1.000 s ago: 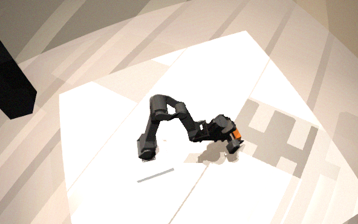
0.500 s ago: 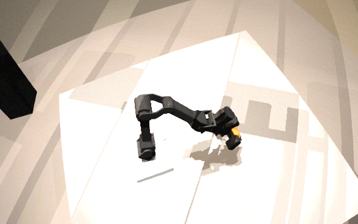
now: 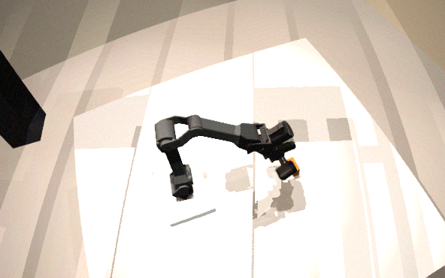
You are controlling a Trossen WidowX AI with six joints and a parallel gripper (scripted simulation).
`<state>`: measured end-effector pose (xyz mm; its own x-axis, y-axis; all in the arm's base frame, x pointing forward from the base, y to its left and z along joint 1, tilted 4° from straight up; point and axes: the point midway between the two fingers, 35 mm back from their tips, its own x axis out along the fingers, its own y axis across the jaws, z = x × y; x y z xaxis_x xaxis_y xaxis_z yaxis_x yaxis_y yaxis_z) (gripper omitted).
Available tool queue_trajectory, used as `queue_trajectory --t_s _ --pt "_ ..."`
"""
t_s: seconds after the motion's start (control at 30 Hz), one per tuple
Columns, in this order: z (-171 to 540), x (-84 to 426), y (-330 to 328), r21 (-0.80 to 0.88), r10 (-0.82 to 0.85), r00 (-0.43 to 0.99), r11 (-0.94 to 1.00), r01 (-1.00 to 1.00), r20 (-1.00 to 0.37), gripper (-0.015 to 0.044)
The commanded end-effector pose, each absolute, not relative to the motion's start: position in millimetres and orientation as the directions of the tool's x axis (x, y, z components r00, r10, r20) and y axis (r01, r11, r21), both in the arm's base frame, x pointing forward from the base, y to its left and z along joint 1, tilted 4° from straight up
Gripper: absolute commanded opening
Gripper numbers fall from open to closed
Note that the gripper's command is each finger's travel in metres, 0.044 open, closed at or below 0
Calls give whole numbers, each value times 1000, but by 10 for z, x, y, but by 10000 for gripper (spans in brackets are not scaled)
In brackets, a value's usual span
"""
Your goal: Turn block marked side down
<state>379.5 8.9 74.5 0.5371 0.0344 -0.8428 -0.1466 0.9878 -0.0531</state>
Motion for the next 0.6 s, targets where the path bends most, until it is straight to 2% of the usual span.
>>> queue_trajectory --t_s 0.0,0.3,0.57 --pt "818 3912 100 -55 22 472 988 -147 -881 440" --pt "946 4138 135 -51 -17 230 988 -144 -973 440" --pt "1059 4181 162 -59 -56 20 987 -148 -998 440"
